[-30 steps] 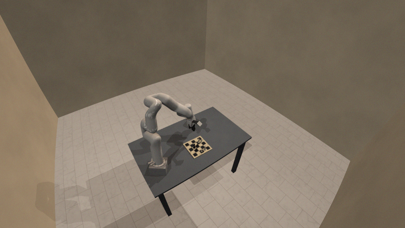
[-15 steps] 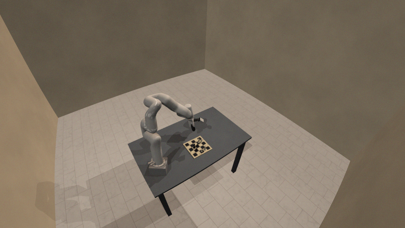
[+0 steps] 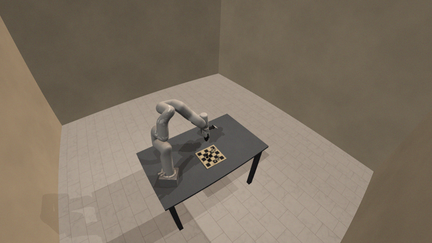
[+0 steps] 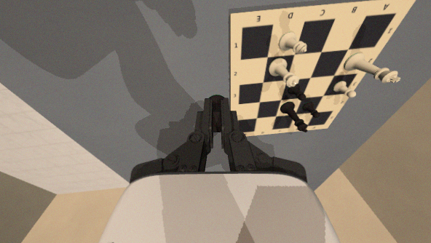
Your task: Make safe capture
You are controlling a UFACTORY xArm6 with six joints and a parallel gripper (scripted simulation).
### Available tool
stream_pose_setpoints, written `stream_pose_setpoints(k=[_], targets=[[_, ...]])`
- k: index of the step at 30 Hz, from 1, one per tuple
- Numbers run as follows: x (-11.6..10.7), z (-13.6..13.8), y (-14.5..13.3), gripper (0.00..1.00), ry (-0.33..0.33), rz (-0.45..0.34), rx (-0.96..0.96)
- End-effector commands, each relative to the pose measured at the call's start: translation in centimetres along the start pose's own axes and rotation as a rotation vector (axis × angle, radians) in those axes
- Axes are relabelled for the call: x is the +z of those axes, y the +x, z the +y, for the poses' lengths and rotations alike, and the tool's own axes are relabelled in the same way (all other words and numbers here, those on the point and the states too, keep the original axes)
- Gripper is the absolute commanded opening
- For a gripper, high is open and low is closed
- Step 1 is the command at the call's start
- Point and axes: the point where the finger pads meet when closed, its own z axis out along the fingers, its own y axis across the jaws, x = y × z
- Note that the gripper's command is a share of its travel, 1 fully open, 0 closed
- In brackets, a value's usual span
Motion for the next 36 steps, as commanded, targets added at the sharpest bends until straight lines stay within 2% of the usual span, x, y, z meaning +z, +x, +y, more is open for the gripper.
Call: stream_pose_setpoints(k=[1,8,15,36], targets=[[2.6,-0.2,0.0,0.00,0.069,-0.058,-0.080],[5.9,-0.5,-0.2,0.00,0.069,-0.058,-0.080],[7.1,-0.6,-0.3,0.00,0.069,-0.058,-0.080],[7.5,-0.6,-0.3,0.00,0.069,-0.058,-0.080]])
